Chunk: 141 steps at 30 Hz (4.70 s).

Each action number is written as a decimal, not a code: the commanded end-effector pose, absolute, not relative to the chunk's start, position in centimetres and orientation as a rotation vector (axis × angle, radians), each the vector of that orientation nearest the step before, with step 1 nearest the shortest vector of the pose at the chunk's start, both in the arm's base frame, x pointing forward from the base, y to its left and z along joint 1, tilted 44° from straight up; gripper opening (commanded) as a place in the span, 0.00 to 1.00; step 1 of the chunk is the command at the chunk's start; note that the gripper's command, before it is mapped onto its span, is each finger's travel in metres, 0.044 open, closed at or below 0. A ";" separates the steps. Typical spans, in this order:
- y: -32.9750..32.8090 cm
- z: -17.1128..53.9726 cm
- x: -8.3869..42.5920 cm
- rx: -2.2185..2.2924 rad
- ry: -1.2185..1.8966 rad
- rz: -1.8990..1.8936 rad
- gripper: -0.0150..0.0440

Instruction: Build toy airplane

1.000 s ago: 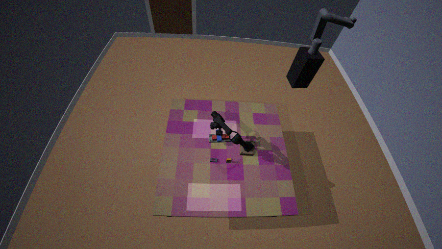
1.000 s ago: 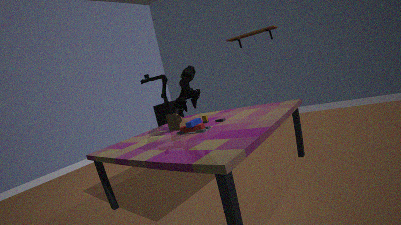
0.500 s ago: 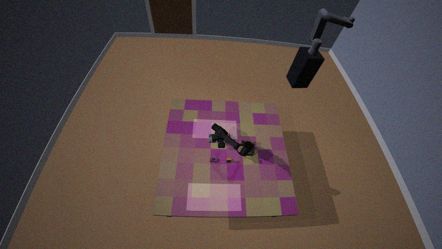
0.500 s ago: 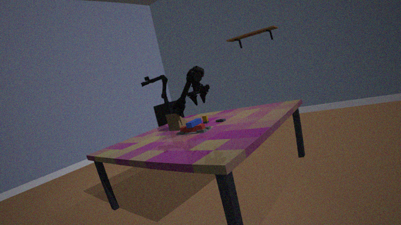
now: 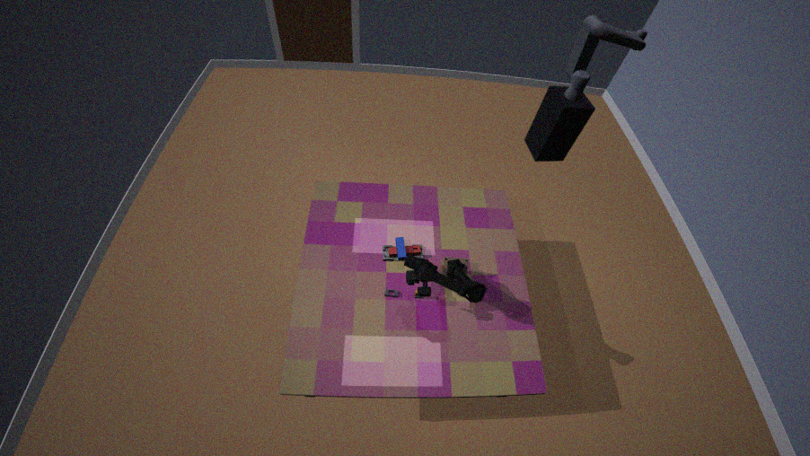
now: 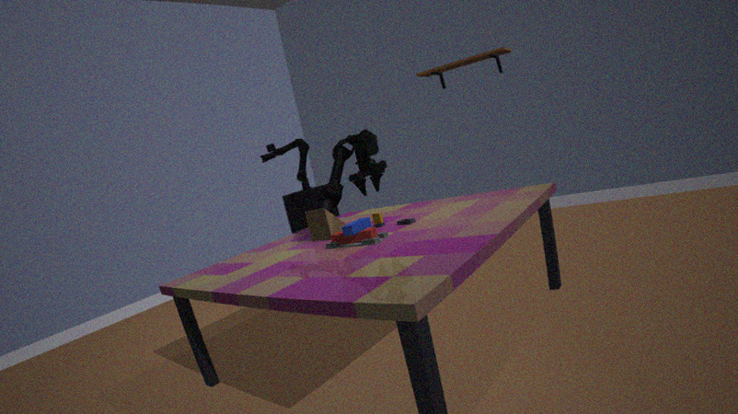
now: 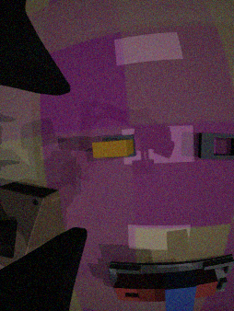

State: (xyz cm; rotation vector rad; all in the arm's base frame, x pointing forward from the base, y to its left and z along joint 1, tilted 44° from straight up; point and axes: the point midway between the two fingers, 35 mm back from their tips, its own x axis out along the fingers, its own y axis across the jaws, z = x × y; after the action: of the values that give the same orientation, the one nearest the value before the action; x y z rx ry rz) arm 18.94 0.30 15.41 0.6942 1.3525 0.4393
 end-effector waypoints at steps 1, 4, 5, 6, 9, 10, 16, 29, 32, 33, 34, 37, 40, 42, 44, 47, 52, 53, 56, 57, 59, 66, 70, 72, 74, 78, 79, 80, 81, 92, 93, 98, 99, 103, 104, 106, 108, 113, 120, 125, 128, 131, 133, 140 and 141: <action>1.6 14.2 19.1 0.705 1.358 0.439 1.00; 3.8 11.9 19.6 0.706 1.356 0.442 1.00; 4.2 11.5 19.7 0.708 1.356 0.444 1.00; 4.4 11.4 19.7 0.708 1.355 0.445 1.00; 4.4 11.4 19.7 0.708 1.355 0.444 1.00; 4.6 11.2 19.8 0.708 1.355 0.444 1.00; 5.4 10.3 20.0 0.708 1.355 0.445 1.00; 6.7 8.7 20.5 0.705 1.356 0.443 1.00; 7.0 8.4 20.6 0.705 1.356 0.443 1.00; 7.1 8.3 20.6 0.705 1.356 0.443 1.00; 7.2 8.1 20.7 0.705 1.356 0.443 1.00; 7.6 7.8 20.7 0.706 1.355 0.443 1.00; 7.9 7.5 20.8 0.707 1.355 0.444 1.00; 8.1 7.3 20.8 0.707 1.355 0.444 1.00; 8.4 7.1 20.9 0.708 1.354 0.445 1.00; 8.7 6.8 20.9 0.709 1.354 0.446 1.00; 8.9 6.6 20.9 0.710 1.354 0.447 0.91; 8.9 6.6 20.9 0.710 1.354 0.447 0.87; 8.9 6.6 20.9 0.710 1.354 0.447 0.73; 8.9 6.6 20.9 0.710 1.354 0.447 0.69; 8.9 6.6 20.9 0.710 1.354 0.447 0.60; 8.9 6.6 20.9 0.710 1.354 0.447 0.35; 8.9 6.6 20.9 0.710 1.354 0.447 0.31; 8.9 6.6 20.9 0.710 1.354 0.447 0.25; 8.8 6.7 20.9 0.708 1.355 0.447 0.25; 8.5 7.0 20.9 0.691 1.365 0.450 0.25; 8.5 7.1 20.9 0.688 1.367 0.450 0.25; 8.4 7.2 20.9 0.686 1.368 0.450 0.25; 8.3 7.3 20.9 0.685 1.369 0.450 0.25; 5.8 9.2 20.9 0.678 1.372 0.433 0.25; 5.6 9.4 20.9 0.677 1.372 0.432 0.25; 4.4 10.4 20.7 0.678 1.373 0.429 0.25; 4.2 10.7 20.6 0.678 1.373 0.428 0.25; 3.3 11.5 20.4 0.680 1.373 0.428 0.25; 3.1 11.8 20.3 0.681 1.372 0.428 0.25; 2.7 12.2 20.2 0.683 1.372 0.428 0.25; 2.3 12.7 20.0 0.685 1.371 0.429 0.25; 1.4 13.9 19.5 0.692 1.368 0.432 0.25; 0.2 15.7 18.7 0.704 1.360 0.440 0.25; -0.1 16.0 18.6 0.706 1.358 0.442 0.25; -0.8 15.4 19.0 0.702 1.357 0.441 0.25; -1.5 14.9 19.4 0.697 1.356 0.440 0.25; -1.9 14.5 19.6 0.693 1.356 0.440 0.25; -3.5 13.1 20.2 0.683 1.354 0.439 0.25; -3.7 12.8 20.3 0.681 1.354 0.439 0.25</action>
State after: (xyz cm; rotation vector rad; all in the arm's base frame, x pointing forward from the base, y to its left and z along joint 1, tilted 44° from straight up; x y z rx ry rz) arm 20.13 -3.02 13.39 0.6924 1.3558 0.4418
